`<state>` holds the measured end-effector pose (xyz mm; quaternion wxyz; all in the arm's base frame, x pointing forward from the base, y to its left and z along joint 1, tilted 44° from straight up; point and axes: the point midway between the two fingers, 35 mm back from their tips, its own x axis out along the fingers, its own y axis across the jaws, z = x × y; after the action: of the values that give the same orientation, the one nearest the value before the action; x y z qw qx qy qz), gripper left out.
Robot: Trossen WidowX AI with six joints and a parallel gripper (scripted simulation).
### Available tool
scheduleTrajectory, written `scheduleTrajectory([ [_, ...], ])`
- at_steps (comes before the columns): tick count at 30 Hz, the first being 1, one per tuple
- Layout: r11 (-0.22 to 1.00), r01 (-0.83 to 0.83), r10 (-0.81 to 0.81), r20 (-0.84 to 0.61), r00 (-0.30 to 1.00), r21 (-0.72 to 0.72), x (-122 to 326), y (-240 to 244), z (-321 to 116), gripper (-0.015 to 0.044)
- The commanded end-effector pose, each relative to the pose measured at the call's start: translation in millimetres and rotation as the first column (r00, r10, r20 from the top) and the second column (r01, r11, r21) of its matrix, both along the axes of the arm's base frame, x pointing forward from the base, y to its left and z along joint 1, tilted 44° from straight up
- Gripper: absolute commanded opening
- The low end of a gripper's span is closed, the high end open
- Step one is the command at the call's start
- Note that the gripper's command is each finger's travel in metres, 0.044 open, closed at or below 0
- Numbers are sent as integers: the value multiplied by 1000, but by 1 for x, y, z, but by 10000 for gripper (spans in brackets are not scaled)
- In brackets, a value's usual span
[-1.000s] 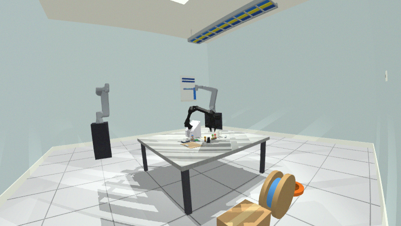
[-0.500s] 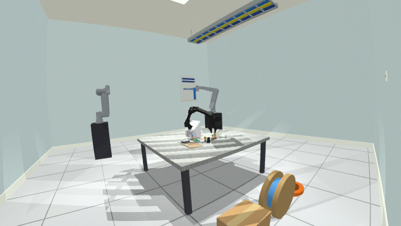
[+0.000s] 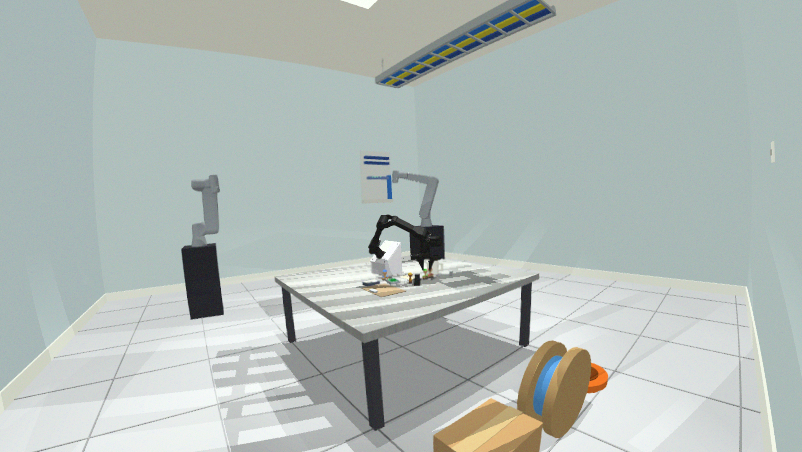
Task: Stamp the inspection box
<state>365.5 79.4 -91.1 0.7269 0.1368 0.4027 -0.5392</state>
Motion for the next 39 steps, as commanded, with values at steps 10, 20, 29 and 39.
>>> scheduleTrajectory([
  [10,1000,0,0,-9,1000,-12,-3,-19,-16,219],
  [20,1000,0,0,-9,1000,-12,-4,-24,-21,219],
  [29,1000,3,-3,-4,1000,-5,-2,-22,-20,126],
  [39,1000,3,-3,-4,1000,-5,-2,-22,-20,21],
])
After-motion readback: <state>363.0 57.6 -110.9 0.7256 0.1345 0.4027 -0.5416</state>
